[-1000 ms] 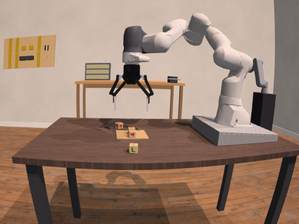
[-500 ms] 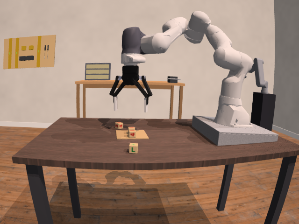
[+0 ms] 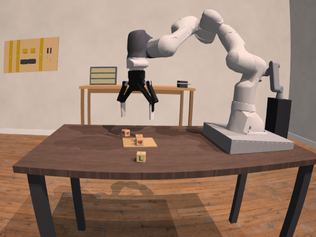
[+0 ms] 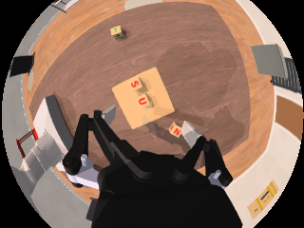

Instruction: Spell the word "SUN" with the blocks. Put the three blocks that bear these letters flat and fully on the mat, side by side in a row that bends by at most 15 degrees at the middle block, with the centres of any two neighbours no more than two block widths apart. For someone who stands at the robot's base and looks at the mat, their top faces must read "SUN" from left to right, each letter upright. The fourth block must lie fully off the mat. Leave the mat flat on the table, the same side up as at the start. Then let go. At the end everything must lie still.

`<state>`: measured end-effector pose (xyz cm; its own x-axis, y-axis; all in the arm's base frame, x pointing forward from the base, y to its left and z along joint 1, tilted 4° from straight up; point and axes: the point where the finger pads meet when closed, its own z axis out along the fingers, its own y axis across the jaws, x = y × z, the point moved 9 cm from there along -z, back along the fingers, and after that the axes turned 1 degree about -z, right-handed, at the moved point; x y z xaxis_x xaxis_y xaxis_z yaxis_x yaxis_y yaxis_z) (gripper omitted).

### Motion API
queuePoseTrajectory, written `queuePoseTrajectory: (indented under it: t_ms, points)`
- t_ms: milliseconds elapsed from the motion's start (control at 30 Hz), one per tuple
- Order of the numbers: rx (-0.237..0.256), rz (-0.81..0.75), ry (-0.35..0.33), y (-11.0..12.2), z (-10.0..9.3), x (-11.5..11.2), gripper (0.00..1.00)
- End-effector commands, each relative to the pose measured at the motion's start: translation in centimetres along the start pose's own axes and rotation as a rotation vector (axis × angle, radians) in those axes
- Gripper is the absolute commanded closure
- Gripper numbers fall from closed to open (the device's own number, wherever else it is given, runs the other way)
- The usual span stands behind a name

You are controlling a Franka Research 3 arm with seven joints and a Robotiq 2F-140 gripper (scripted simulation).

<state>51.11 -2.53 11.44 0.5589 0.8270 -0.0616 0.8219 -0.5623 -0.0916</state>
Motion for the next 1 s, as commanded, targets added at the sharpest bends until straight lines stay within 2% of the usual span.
queuePoseTrajectory:
  t_ms: [0,967]
  points:
    - [0.004,0.123,0.009,0.2,0.0,0.1,0.00]
    - [0.012,0.586,0.004,2.2,0.3,-1.1,0.00]
